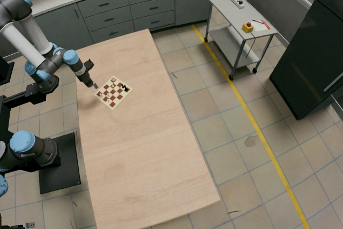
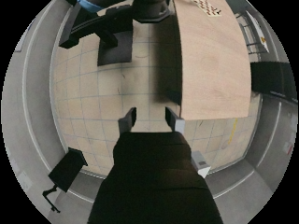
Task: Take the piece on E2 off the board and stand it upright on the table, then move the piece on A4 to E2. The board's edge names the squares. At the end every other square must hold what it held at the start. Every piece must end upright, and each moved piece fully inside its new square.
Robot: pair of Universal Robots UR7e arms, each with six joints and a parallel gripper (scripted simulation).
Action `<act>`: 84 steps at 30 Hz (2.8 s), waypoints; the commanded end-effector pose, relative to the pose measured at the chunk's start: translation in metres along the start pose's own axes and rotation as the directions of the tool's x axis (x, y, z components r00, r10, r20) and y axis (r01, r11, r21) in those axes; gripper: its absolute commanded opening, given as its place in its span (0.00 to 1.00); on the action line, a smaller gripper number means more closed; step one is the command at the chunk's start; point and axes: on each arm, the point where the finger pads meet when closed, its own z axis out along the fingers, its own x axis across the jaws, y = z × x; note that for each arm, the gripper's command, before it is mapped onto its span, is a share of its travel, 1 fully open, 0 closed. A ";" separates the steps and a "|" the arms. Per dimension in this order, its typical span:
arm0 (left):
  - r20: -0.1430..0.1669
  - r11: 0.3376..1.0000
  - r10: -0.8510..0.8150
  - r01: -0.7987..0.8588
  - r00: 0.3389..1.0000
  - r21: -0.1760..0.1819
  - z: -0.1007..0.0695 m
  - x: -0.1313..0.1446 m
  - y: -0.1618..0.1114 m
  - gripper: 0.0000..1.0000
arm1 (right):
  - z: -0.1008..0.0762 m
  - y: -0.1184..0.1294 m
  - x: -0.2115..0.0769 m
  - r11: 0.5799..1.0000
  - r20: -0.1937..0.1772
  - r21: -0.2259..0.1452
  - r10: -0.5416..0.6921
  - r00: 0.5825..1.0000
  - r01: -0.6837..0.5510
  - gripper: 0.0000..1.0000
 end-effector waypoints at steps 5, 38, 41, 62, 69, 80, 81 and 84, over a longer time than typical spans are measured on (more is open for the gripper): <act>-0.024 1.000 0.013 -0.014 1.000 -0.026 -0.004 0.000 -0.004 1.00 | 0.000 0.000 0.000 1.000 0.000 -0.001 0.000 1.000 0.000 1.00; -0.029 0.971 0.239 -0.239 0.971 -0.020 0.003 0.003 -0.007 1.00 | 0.000 0.000 0.000 1.000 0.000 -0.001 0.000 1.000 0.000 1.00; -0.030 0.945 0.326 -0.327 0.945 -0.017 0.005 0.004 -0.008 1.00 | 0.000 0.000 0.000 1.000 0.000 -0.001 0.000 1.000 0.000 1.00; -0.033 0.638 0.770 -0.770 0.638 0.001 0.019 0.007 -0.009 1.00 | 0.000 0.000 0.000 1.000 0.000 -0.001 0.000 1.000 0.000 1.00; -0.033 0.508 0.861 -0.861 0.508 0.006 0.024 0.007 -0.008 1.00 | 0.000 0.000 0.000 1.000 0.000 -0.001 0.000 1.000 0.000 1.00; -0.029 0.236 0.971 -0.972 0.236 0.015 0.031 0.005 -0.006 1.00 | 0.000 0.000 0.000 1.000 0.000 -0.001 0.000 1.000 0.000 1.00; -0.028 0.210 0.977 -0.977 0.210 0.015 0.032 0.005 -0.005 1.00 | 0.000 0.000 0.000 1.000 0.000 -0.001 0.000 1.000 0.000 1.00; -0.027 0.136 0.990 -0.991 0.135 0.017 0.034 0.004 -0.005 1.00 | 0.000 0.000 0.000 1.000 0.000 -0.001 0.000 1.000 0.000 1.00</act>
